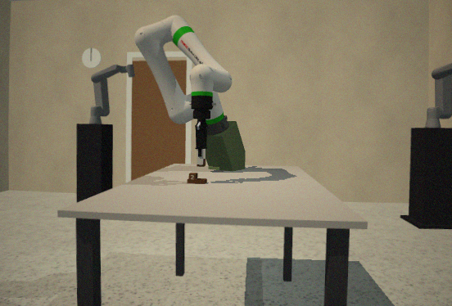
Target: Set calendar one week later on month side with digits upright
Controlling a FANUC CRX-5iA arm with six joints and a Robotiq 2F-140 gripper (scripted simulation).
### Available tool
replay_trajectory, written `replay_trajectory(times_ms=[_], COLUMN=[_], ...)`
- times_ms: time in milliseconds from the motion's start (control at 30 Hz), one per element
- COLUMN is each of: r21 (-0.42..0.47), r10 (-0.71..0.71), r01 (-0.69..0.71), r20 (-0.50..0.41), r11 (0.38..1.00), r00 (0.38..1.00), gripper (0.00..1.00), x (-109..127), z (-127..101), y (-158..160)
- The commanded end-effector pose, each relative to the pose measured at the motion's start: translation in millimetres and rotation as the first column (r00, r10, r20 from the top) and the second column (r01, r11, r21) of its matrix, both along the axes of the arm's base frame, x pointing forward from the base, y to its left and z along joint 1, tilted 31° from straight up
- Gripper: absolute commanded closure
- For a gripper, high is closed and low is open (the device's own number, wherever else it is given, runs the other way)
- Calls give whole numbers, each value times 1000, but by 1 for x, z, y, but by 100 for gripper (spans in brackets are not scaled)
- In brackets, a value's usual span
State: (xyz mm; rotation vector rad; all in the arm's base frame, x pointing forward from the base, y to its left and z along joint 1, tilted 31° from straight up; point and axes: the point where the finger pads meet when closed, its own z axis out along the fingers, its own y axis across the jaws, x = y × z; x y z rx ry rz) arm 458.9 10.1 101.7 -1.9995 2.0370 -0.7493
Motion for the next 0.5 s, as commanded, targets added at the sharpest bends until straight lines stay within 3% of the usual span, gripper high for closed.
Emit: replay_trajectory(times_ms=[0, 467], r21=[0, 0], r10=[0, 0], r01=[0, 0], r20=[1, 1], r11=[1000, 1000], r00=[1000, 1000], gripper=[83, 83], x=[5, 14], z=[-7, -23], y=[-2, -5])
